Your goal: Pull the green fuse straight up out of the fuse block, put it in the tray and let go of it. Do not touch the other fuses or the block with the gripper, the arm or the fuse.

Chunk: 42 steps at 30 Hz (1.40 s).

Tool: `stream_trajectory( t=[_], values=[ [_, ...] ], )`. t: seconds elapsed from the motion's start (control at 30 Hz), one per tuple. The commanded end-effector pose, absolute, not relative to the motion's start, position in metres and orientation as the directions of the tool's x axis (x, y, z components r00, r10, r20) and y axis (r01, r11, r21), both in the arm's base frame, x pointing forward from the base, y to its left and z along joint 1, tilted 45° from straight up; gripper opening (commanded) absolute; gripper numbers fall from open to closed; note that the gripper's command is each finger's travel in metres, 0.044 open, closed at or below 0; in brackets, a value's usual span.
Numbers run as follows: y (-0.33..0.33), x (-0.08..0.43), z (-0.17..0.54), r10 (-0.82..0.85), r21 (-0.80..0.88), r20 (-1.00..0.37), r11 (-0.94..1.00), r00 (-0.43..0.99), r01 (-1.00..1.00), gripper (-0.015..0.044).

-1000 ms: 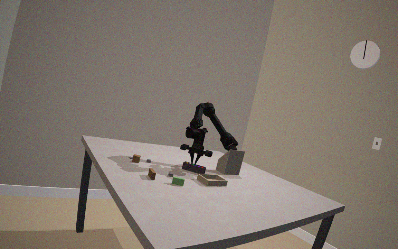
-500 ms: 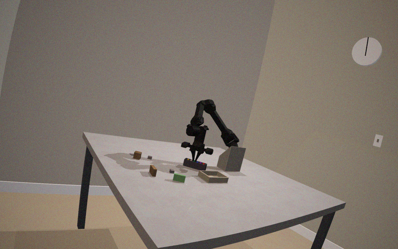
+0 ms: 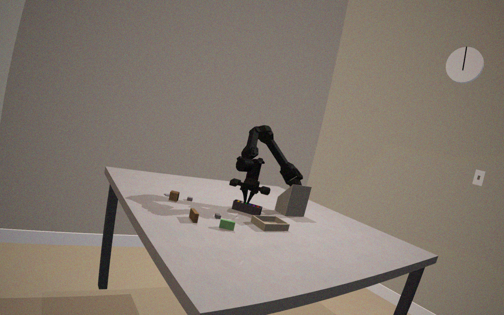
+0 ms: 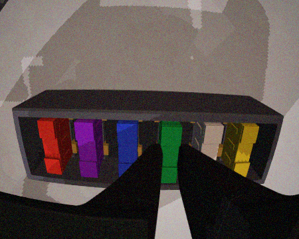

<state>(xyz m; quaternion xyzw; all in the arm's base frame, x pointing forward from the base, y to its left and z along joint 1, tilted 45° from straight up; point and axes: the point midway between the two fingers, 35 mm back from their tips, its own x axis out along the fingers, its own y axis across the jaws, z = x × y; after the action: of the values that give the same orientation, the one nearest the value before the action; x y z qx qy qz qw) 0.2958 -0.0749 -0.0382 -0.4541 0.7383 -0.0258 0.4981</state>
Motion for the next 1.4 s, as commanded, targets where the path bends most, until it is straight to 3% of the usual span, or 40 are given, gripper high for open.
stream_trajectory(
  t=[0.0, 1.37],
  values=[
    [-0.073, 0.296, -0.037, -0.695, -0.492, -0.713, 0.587, -0.09, -0.643, 0.0],
    [-0.059, 0.299, -0.023, -0.695, -0.492, -0.713, 0.585, -0.088, -0.645, 0.0]
  ],
)
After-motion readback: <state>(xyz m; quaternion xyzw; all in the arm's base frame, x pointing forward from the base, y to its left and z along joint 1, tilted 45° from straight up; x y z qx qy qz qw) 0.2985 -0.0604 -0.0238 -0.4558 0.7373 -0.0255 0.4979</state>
